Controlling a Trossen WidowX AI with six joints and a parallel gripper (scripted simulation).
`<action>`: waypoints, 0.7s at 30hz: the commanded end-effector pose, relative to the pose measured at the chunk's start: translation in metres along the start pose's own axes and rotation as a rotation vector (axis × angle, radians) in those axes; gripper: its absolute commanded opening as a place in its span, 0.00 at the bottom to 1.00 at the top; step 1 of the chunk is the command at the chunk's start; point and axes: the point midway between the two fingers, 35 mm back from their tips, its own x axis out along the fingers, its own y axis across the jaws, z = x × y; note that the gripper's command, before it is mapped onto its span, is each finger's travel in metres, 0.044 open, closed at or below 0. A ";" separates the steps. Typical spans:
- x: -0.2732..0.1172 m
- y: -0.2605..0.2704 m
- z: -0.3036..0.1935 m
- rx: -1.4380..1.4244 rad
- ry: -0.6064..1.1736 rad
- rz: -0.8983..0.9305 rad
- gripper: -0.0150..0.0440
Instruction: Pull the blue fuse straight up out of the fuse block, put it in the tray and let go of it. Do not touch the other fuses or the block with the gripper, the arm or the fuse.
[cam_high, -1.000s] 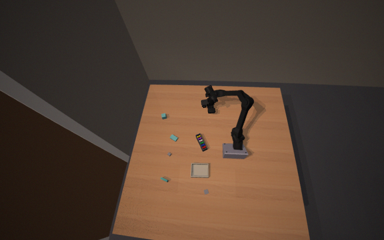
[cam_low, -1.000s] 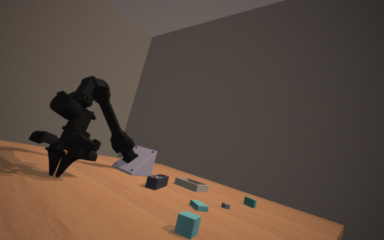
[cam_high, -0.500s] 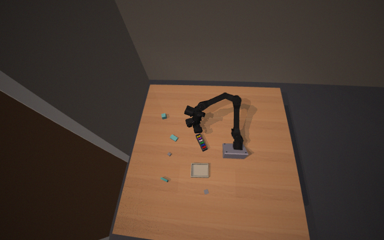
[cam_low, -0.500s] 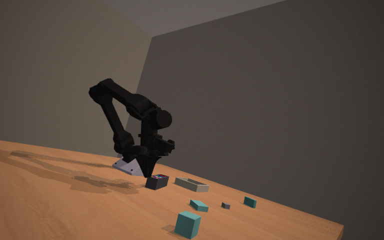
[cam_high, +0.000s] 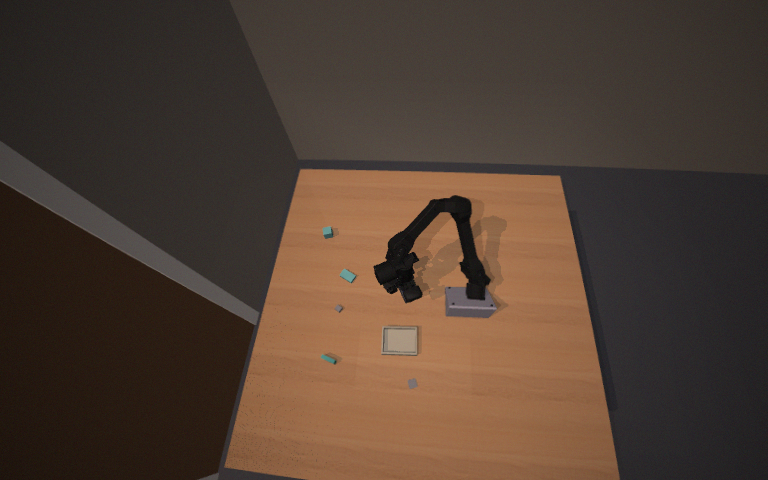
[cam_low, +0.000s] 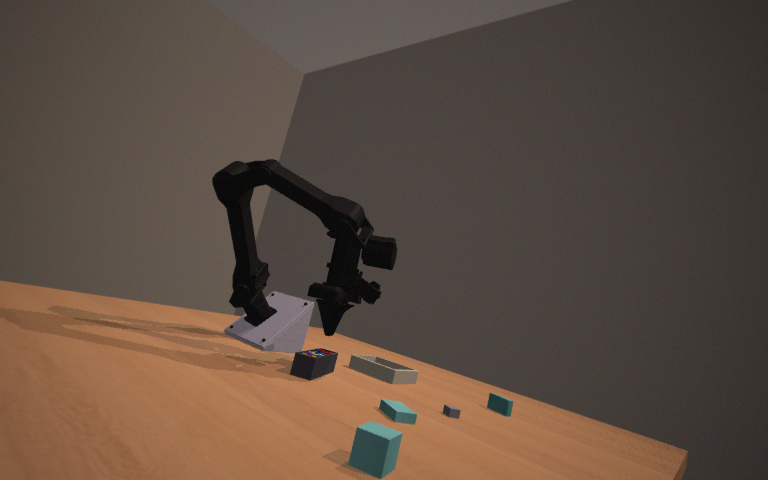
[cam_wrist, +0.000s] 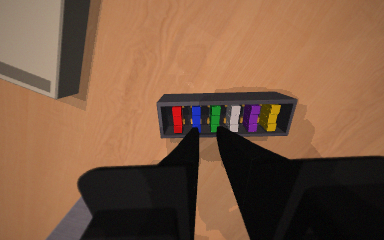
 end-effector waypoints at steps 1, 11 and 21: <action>0.001 0.008 -0.006 0.001 0.037 -0.028 0.38; 0.006 0.008 -0.006 0.001 0.037 -0.028 0.38; 0.016 0.008 -0.006 0.001 0.037 -0.028 0.38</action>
